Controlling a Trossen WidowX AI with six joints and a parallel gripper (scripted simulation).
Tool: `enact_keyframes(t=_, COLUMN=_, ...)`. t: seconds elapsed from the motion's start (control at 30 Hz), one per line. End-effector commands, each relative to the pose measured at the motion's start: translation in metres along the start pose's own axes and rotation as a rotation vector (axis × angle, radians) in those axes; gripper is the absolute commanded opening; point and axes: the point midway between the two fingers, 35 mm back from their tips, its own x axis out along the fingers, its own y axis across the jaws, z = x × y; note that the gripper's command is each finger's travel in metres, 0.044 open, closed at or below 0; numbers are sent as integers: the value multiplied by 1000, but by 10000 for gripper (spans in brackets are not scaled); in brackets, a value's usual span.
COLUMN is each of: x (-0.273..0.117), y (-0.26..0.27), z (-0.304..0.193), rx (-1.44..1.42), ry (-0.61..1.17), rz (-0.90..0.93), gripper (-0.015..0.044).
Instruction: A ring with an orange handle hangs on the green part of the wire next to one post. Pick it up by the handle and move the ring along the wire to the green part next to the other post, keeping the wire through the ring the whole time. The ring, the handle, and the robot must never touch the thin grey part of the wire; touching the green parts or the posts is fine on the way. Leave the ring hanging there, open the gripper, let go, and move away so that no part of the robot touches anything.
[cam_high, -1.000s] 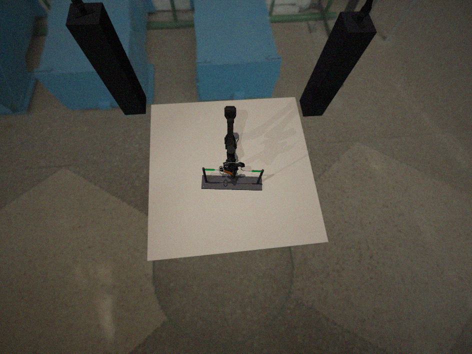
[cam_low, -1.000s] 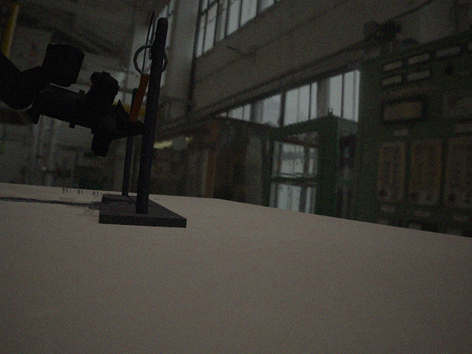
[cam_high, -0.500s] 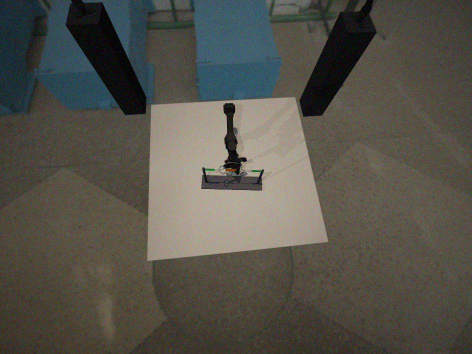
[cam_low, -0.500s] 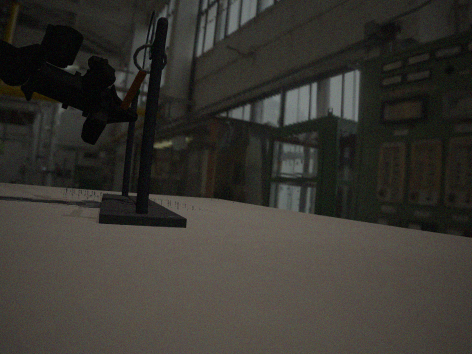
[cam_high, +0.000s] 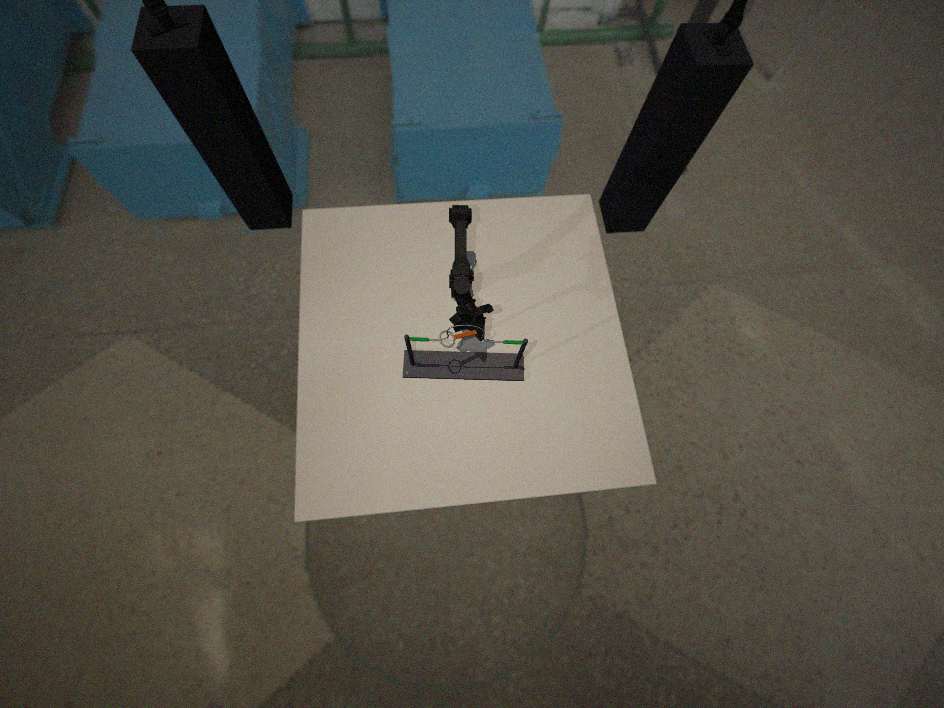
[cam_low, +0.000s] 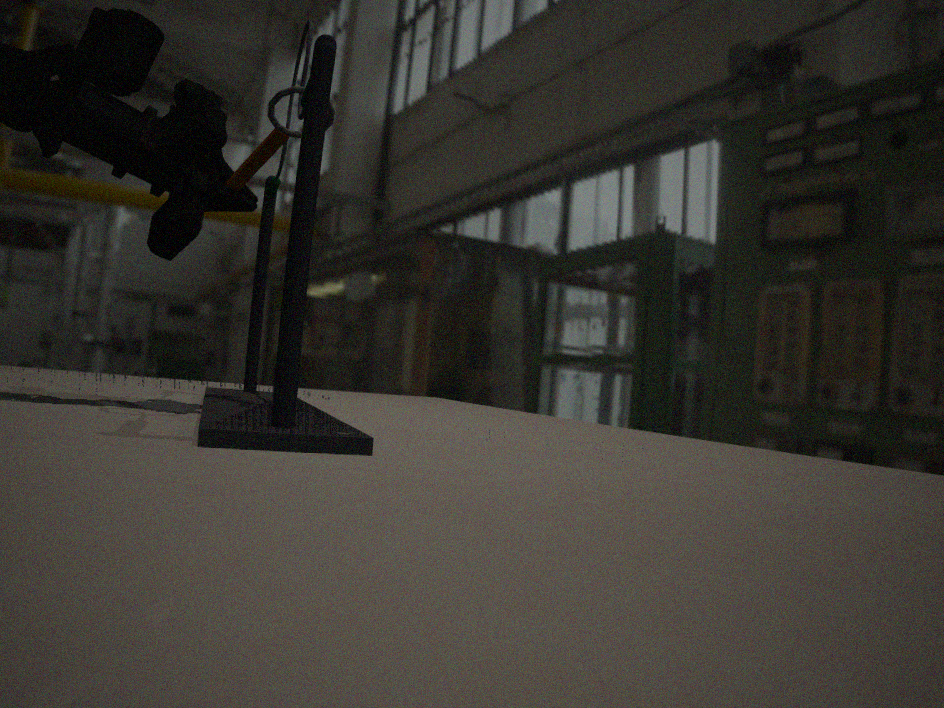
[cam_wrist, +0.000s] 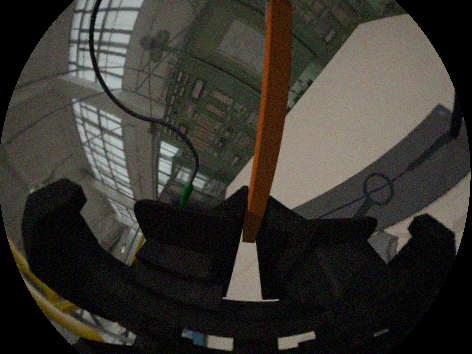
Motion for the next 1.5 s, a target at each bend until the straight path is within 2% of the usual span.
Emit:
enact_keyframes(t=0.0, x=-7, y=15, z=2, rx=49, ry=34, rz=37, gripper=-150)
enact_keyframes(t=0.33, x=-17, y=32, z=4, rx=143, ry=102, rz=90, gripper=-150)
enact_keyframes(t=1.47, x=-23, y=70, z=14, rx=356, ry=102, rz=195, gripper=-150)
